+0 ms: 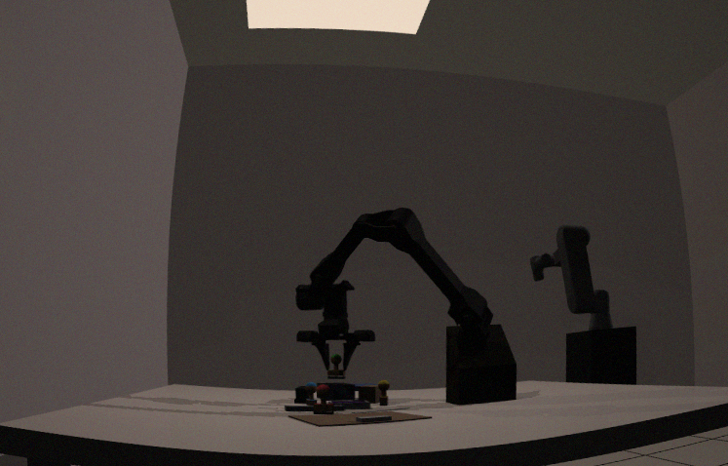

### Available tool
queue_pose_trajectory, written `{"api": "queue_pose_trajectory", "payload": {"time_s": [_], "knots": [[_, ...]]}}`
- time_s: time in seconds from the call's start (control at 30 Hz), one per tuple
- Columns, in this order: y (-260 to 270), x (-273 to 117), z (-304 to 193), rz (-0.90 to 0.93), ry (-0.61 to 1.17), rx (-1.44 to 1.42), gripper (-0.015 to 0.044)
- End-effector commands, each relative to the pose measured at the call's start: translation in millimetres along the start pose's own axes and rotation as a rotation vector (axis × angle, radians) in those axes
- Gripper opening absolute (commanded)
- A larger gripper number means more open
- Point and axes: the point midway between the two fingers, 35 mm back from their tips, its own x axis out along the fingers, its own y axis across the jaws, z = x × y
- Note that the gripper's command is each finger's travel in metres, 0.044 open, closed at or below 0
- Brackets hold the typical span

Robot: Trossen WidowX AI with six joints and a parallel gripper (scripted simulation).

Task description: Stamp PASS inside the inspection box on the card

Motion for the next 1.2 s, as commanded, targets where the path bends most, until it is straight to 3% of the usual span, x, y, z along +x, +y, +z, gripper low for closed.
{"api": "queue_pose_trajectory", "payload": {"time_s": [0.0,1.17], "knots": [[-3,1,-1,-0.005,0.004,-0.019,0.0000],[-4,24,-1,-0.006,0.002,-0.019,0.0000]]}}
